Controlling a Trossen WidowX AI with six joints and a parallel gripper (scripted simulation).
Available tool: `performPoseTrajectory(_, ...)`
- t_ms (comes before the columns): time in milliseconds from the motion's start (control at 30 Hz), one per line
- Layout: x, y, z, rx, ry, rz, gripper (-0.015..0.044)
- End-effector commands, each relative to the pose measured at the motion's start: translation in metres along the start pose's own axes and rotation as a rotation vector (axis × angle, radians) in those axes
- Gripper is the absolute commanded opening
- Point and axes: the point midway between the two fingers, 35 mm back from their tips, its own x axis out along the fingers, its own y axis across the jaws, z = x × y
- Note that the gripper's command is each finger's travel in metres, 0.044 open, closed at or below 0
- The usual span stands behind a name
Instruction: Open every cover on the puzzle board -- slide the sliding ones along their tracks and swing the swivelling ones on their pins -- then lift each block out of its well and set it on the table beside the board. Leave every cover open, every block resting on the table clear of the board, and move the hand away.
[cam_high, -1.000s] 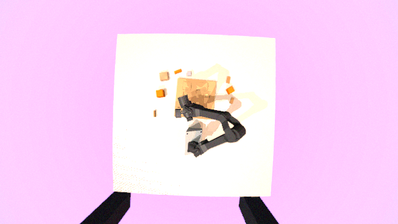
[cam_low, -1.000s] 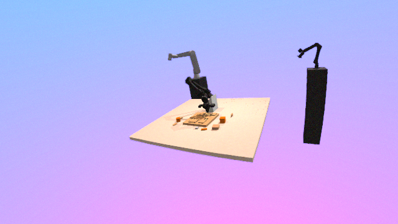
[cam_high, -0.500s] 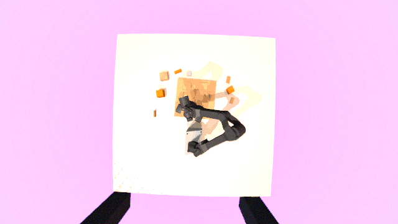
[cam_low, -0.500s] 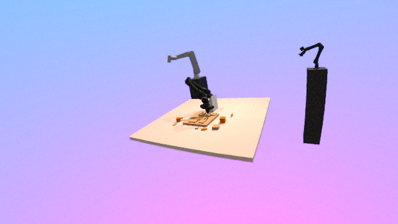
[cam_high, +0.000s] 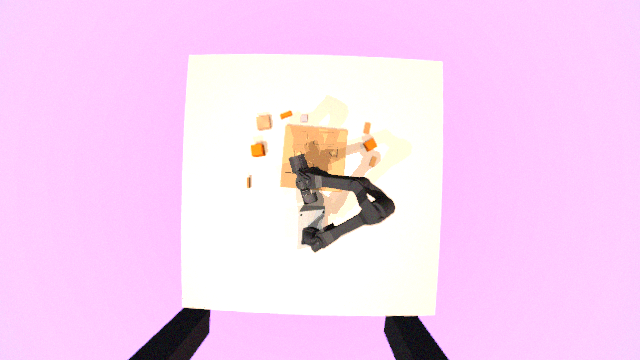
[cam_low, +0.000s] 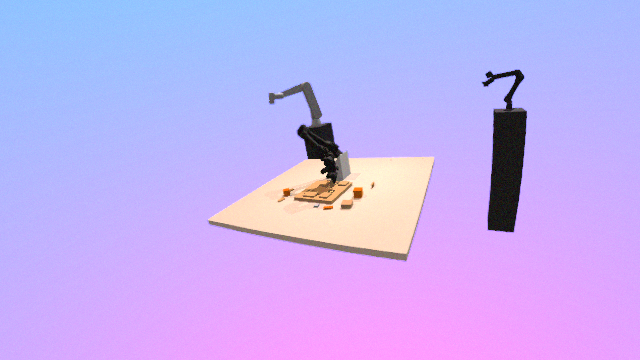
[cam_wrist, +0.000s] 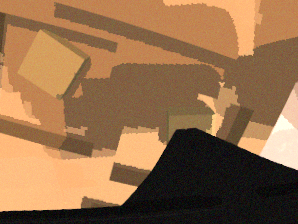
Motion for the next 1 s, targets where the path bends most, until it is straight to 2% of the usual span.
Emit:
performPoseTrajectory(0,0.0022,-0.0038,0.0009,0.065,-0.006,-0.009,0.0)
performPoseTrajectory(533,0.0051,0.0035,-0.0046,0.065,-0.006,-0.008,0.0)
performPoseTrajectory(633,0.0051,0.0035,-0.0047,-0.027,-0.005,-0.009,0.0)
performPoseTrajectory(733,0.0051,0.0035,-0.0047,-0.248,-0.004,-0.009,0.0)
performPoseTrajectory(967,0.0011,0.0039,-0.0046,-0.194,-0.004,-0.009,0.0)
